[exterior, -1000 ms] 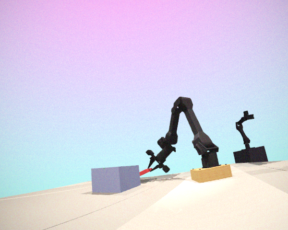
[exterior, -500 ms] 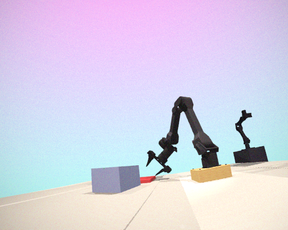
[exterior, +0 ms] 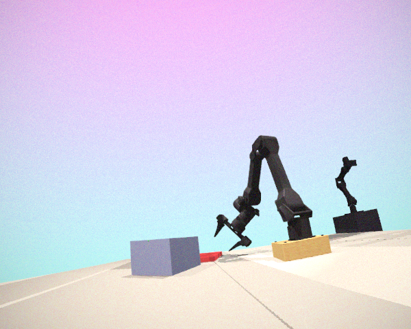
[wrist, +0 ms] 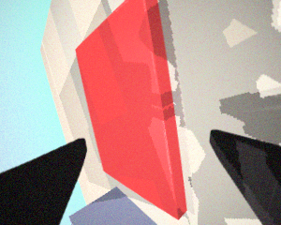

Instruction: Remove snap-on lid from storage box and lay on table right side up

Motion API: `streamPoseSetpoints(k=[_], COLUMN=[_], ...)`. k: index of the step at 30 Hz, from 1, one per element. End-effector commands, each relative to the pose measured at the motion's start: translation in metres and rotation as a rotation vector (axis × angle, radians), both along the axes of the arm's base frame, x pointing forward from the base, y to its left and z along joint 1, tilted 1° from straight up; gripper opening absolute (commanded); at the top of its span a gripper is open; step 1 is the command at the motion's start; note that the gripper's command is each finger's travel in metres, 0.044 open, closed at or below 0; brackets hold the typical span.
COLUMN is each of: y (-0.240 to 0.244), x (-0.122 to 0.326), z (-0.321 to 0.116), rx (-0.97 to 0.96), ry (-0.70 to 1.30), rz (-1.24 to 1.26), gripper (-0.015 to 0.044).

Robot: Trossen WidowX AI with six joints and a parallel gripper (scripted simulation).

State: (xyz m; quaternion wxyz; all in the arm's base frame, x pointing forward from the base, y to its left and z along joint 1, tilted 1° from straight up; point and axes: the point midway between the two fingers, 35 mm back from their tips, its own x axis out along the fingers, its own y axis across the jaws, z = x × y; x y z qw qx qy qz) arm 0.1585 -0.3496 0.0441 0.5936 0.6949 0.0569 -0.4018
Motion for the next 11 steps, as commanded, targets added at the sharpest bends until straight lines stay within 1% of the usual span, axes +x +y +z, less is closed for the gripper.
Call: streamPoseSetpoints(k=[1, 11], y=[0.006, 0.015], x=[-0.009, -0.027], z=[0.001, 0.000], rx=[-0.005, -0.004], ry=[-0.001, 0.000], rz=[0.003, 0.003], gripper=[0.0440, 0.0440])
